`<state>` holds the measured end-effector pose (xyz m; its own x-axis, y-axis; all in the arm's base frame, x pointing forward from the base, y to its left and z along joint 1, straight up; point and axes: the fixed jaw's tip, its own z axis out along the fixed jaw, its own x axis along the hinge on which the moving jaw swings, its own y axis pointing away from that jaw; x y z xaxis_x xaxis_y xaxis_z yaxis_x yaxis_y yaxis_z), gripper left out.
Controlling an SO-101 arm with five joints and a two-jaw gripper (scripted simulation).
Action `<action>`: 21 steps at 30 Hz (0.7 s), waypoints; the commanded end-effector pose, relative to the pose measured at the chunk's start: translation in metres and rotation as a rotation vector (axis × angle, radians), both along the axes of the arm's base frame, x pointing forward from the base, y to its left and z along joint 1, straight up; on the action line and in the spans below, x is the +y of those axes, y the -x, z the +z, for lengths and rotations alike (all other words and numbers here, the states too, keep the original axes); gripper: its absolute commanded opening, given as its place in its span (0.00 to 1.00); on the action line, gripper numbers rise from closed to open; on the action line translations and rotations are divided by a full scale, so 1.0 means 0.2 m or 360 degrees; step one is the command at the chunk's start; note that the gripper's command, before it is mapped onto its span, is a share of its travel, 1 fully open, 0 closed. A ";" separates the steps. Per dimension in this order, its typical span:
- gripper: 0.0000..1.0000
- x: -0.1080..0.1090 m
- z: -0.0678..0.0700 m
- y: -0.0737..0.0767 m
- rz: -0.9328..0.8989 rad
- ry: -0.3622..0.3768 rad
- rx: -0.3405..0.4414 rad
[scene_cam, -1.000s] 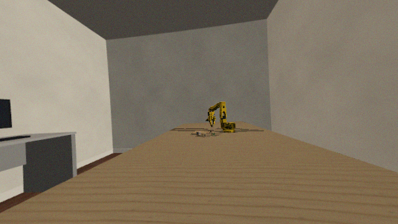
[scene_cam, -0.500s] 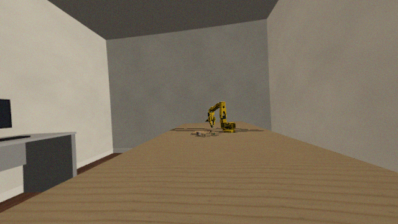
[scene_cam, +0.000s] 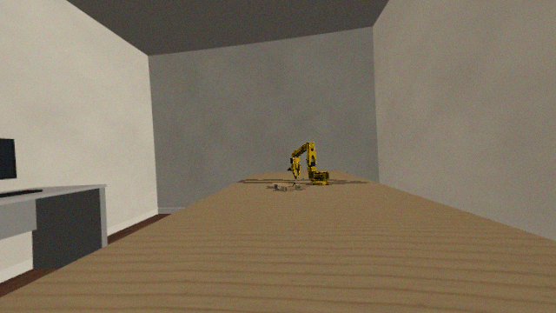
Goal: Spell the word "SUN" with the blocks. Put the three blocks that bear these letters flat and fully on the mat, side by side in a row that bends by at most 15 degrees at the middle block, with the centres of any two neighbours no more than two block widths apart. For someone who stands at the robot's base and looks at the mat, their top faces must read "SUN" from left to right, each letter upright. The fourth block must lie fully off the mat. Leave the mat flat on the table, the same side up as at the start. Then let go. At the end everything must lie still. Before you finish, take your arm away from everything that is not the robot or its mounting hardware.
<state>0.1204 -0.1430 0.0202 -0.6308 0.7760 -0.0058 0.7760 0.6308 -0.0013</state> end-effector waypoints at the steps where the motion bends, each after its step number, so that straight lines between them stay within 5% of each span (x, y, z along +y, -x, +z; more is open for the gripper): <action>1: 0.00 -0.04 0.05 -0.03 -0.0015 0.0089 -0.0071; 21: 0.01 -0.04 0.02 -0.03 -0.0015 0.0089 -0.0071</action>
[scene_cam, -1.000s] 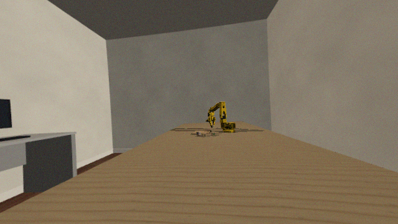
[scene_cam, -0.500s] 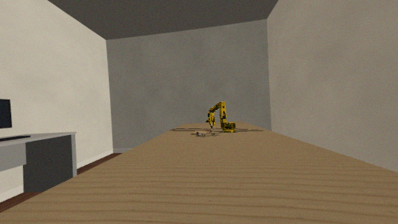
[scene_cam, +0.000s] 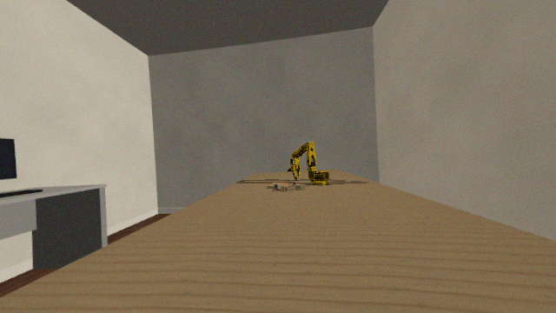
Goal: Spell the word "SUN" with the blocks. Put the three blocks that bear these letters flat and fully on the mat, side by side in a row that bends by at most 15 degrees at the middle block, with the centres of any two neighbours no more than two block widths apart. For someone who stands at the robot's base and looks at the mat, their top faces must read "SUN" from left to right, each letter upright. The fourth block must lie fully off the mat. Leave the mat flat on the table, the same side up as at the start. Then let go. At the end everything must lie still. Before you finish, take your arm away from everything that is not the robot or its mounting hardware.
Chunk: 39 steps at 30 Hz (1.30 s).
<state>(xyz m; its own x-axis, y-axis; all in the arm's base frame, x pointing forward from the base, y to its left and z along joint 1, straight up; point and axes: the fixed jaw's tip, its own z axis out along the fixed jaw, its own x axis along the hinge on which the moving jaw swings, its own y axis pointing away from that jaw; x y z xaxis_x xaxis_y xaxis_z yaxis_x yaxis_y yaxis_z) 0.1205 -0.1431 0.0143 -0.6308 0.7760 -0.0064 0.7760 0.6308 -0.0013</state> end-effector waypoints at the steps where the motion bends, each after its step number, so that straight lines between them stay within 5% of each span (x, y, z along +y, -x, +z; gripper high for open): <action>1: 0.02 -0.04 0.05 -0.03 -0.0015 0.0088 -0.0071; 9: 0.13 -0.04 0.05 -0.03 -0.0015 0.0088 -0.0071; 39: 0.32 -0.04 0.05 -0.03 -0.0015 0.0088 -0.0071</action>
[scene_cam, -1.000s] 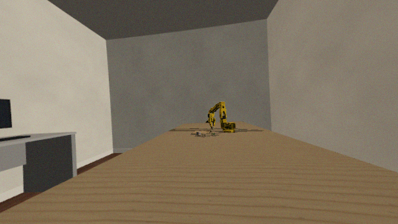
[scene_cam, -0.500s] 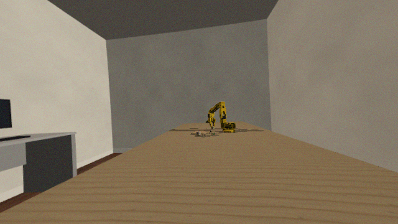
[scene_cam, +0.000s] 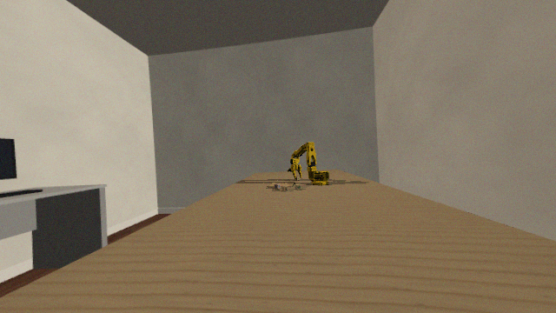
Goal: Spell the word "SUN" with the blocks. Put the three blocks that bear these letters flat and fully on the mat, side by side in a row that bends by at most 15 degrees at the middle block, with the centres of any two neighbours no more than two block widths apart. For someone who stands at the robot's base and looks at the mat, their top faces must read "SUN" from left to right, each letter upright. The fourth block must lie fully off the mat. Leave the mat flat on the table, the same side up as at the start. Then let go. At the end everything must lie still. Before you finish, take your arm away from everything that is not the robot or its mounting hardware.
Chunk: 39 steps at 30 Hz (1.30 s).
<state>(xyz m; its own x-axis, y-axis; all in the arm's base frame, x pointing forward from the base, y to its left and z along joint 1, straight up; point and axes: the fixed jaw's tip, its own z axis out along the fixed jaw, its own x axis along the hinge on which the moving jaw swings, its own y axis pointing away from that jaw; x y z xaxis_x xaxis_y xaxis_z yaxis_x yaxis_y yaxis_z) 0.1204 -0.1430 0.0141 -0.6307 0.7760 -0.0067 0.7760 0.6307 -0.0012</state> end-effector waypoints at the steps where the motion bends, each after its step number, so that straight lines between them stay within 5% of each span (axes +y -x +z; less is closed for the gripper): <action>1: 0.32 -0.04 0.05 -0.03 -0.0015 0.0088 -0.0070; 15: 0.33 -0.05 0.07 -0.03 -0.0015 0.0088 -0.0070; 33: 0.33 -0.03 0.31 -0.02 -0.0015 0.0088 -0.0070; 39: 0.33 -0.03 0.35 -0.02 -0.0015 0.0088 -0.0070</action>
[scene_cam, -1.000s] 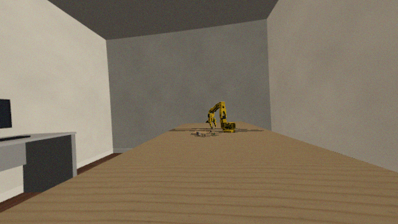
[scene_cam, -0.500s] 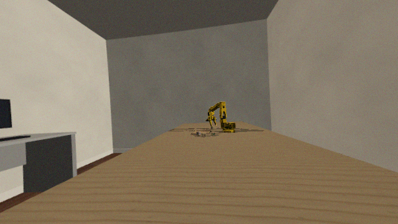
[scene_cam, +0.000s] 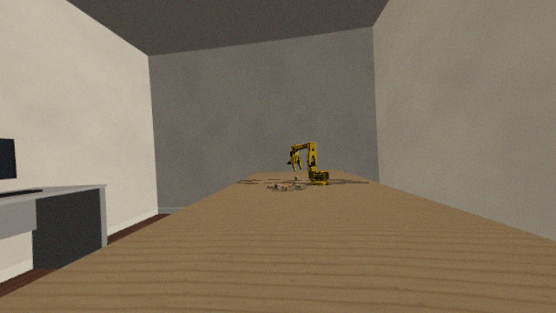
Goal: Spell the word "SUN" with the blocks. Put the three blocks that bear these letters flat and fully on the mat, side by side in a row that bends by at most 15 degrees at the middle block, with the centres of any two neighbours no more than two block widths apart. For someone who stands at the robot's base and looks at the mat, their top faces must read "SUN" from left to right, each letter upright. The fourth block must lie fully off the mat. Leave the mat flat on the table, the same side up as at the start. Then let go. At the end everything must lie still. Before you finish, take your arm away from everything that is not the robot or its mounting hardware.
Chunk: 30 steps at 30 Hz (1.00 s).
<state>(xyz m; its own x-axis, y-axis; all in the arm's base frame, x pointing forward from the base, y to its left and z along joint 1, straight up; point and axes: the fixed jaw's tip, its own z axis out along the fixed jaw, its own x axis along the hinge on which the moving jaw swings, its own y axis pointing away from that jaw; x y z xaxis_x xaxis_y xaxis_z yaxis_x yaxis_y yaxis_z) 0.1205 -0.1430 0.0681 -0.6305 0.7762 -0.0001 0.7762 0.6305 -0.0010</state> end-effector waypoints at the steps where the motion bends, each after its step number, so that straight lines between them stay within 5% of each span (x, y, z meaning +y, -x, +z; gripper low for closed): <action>1: 0.33 -0.03 0.08 -0.02 -0.0014 0.0096 -0.0077; 23: 0.33 -0.03 0.08 -0.02 -0.0014 0.0098 -0.0078; 30: 0.33 -0.04 0.15 -0.02 -0.0014 0.0199 -0.0156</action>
<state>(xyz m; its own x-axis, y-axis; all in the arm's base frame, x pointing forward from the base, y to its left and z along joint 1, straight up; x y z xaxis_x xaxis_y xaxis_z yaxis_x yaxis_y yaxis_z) 0.1209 -0.1436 0.0782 -0.6300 0.7754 -0.0419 0.7762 0.6305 -0.0020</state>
